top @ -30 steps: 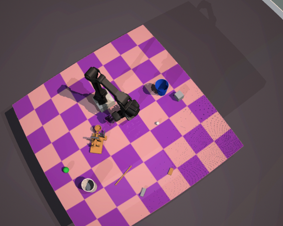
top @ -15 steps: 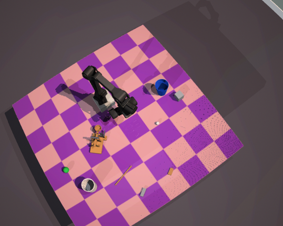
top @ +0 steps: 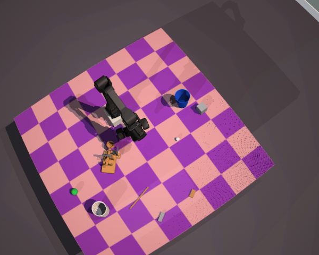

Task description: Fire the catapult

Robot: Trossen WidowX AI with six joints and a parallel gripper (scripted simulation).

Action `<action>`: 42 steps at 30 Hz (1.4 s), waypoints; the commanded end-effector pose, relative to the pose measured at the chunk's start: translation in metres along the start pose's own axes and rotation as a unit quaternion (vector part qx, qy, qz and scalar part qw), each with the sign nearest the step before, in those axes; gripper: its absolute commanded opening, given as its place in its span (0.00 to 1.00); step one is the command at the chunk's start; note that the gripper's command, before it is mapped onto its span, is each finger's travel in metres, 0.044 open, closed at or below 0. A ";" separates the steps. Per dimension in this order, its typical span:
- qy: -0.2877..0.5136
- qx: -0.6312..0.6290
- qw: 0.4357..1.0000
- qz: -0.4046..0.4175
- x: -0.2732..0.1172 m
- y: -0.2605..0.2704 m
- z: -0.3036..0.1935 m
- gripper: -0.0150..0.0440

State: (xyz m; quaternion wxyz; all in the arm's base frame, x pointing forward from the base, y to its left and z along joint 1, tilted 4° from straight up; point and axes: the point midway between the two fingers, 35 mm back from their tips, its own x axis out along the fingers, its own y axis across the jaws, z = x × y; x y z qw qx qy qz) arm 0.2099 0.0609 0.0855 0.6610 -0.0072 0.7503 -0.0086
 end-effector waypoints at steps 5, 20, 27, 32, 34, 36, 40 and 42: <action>0.025 0.049 0.999 -0.001 0.004 -0.033 0.010 0.25; 0.070 0.136 0.988 0.012 0.015 -0.092 0.012 0.25; 0.092 0.175 0.980 0.023 0.021 -0.118 0.007 0.25; 0.107 0.203 0.973 0.032 0.025 -0.136 0.001 0.25; 0.113 0.214 0.970 0.036 0.027 -0.143 -0.001 0.25; 0.118 0.224 0.966 0.040 0.029 -0.150 -0.004 0.25; 0.129 0.244 0.960 0.050 0.033 -0.163 -0.010 0.25; 0.131 0.248 0.959 0.052 0.033 -0.165 -0.011 0.25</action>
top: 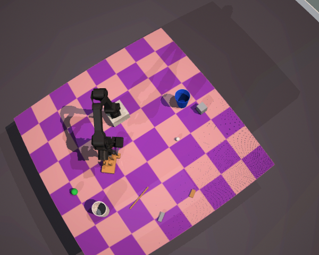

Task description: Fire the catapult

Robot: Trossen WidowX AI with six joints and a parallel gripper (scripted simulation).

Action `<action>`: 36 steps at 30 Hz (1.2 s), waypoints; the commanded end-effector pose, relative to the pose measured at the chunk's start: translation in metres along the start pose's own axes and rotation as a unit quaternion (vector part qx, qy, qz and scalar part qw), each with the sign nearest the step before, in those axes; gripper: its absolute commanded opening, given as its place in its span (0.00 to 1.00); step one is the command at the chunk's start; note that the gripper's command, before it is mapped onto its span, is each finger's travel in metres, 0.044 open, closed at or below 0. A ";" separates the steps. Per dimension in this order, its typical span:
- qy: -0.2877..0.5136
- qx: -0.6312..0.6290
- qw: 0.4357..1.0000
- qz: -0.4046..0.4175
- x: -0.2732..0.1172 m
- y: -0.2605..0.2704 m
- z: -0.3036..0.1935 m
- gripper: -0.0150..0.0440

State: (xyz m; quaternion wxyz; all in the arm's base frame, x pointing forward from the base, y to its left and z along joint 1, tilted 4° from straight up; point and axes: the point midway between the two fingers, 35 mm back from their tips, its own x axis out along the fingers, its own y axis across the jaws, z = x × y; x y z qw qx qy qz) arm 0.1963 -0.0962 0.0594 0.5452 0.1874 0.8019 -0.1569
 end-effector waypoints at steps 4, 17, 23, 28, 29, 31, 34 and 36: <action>0.008 0.009 1.000 0.004 0.006 -0.008 0.004 0.25; 0.008 0.009 1.000 0.004 0.020 -0.007 0.008 0.25; 0.008 0.009 1.000 0.004 0.029 -0.008 0.011 0.25; -0.001 0.011 1.000 0.006 0.022 -0.007 0.012 0.25; -0.001 0.011 1.000 0.006 0.022 -0.007 0.012 0.25; -0.001 0.011 1.000 0.006 0.022 -0.007 0.012 0.25; -0.001 0.011 1.000 0.006 0.022 -0.007 0.012 0.39; -0.001 0.011 1.000 0.006 0.022 -0.007 0.012 0.48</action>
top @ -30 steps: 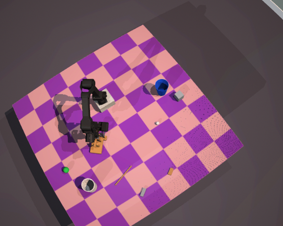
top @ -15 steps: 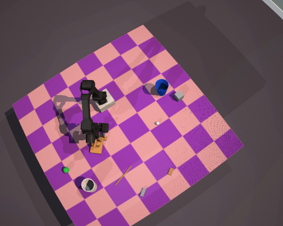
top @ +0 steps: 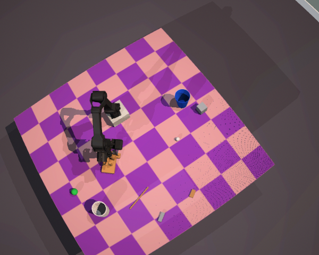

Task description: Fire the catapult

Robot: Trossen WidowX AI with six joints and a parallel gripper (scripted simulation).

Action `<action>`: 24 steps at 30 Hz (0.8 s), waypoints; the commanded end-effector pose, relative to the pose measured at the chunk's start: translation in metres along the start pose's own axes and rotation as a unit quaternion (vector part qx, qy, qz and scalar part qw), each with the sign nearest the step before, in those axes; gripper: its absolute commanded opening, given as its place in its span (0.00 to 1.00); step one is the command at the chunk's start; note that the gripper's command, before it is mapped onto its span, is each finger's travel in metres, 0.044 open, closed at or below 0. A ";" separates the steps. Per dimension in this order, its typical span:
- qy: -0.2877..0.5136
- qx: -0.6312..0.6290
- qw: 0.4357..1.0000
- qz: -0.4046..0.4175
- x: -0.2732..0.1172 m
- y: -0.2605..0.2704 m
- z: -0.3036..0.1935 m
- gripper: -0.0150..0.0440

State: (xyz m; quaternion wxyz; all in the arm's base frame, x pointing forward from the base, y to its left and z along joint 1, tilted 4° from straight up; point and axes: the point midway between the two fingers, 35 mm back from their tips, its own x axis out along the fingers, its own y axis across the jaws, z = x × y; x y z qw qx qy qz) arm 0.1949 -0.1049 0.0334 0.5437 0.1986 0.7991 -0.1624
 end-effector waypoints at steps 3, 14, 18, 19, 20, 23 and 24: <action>-0.001 0.000 1.000 0.000 -0.001 0.000 0.000 0.61; -0.035 -0.003 0.999 0.001 -0.104 0.000 -0.039 1.00; -0.054 0.001 0.999 0.001 -0.093 0.000 -0.013 1.00; -0.072 0.003 0.997 0.001 -0.097 0.000 -0.003 1.00; -0.089 0.004 0.996 0.002 -0.102 0.001 0.007 1.00; -0.141 0.008 0.990 0.005 -0.117 0.002 0.036 1.00; -0.158 0.009 0.987 0.006 -0.123 0.002 0.046 1.00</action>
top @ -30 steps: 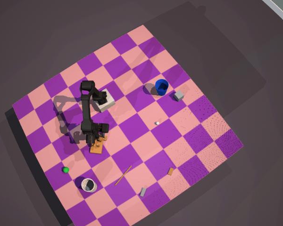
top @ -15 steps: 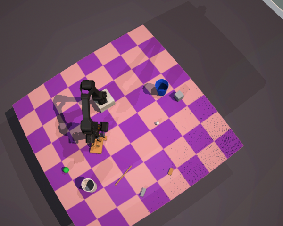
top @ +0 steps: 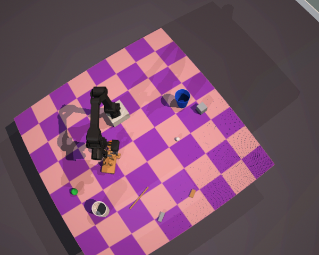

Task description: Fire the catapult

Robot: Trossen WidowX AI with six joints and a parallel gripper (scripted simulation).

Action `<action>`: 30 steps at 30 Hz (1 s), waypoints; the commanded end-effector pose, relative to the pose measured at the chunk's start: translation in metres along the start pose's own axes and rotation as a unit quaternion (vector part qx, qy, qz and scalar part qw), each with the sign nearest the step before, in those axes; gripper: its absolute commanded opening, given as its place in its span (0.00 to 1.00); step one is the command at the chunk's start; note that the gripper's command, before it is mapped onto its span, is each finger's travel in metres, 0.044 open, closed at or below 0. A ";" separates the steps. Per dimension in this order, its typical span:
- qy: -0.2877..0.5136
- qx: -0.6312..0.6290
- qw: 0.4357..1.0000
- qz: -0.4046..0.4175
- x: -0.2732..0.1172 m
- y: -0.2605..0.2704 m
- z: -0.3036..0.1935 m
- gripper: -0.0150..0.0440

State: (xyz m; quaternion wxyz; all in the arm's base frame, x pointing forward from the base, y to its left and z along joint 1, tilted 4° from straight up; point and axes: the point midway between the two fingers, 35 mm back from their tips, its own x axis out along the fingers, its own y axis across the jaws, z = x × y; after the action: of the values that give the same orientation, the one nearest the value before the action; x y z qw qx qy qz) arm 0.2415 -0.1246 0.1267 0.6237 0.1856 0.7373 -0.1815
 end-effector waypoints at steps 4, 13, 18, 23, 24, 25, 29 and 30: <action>-0.124 0.011 0.992 0.005 -0.026 0.002 0.077 1.00; -0.276 0.020 0.961 0.012 -0.072 0.003 0.164 1.00; -0.358 0.024 0.933 0.017 -0.105 0.003 0.207 1.00; -0.426 0.029 0.904 0.020 -0.135 0.002 0.240 1.00; -0.429 0.029 0.903 0.020 -0.136 0.002 0.241 1.00; -0.429 0.029 0.903 0.020 -0.136 0.002 0.241 1.00; -0.429 0.029 0.903 0.020 -0.136 0.002 0.241 1.00; -0.429 0.029 0.903 0.020 -0.136 0.002 0.241 1.00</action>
State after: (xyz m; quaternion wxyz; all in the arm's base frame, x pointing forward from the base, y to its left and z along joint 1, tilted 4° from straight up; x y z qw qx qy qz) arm 0.4644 -0.2460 0.2241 0.8766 0.1222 0.3935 -0.2487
